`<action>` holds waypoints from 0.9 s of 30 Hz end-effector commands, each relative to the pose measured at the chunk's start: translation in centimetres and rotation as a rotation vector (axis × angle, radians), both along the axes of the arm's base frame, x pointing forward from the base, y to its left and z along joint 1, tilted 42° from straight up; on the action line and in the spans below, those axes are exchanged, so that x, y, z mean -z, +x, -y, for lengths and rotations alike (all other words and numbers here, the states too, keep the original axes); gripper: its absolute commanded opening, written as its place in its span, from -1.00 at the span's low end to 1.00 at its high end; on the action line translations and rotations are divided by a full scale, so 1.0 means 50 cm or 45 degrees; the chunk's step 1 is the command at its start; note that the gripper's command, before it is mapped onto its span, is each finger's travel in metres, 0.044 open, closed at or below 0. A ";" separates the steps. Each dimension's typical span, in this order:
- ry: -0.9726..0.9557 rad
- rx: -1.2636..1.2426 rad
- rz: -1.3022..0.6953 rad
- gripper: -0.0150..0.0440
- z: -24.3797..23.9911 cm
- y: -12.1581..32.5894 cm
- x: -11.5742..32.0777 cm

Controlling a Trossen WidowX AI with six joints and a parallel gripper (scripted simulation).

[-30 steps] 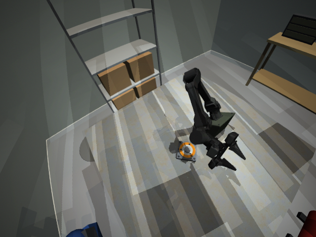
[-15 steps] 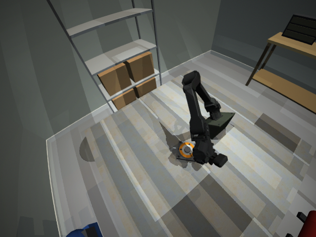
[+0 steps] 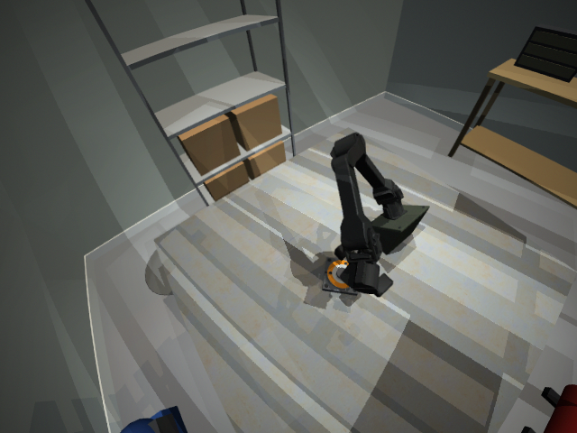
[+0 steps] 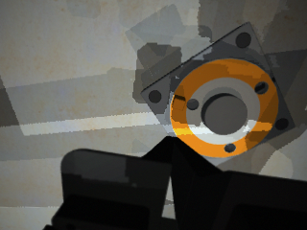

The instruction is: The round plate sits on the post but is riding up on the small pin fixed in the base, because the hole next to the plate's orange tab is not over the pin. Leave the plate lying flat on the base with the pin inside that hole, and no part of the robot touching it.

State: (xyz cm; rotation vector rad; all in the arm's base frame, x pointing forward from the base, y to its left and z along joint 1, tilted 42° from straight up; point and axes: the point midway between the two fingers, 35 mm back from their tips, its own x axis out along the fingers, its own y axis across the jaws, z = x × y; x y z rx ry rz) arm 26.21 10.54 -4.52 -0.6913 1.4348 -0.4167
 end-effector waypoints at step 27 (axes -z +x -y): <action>-0.013 0.000 0.009 -0.49 0.057 0.051 0.070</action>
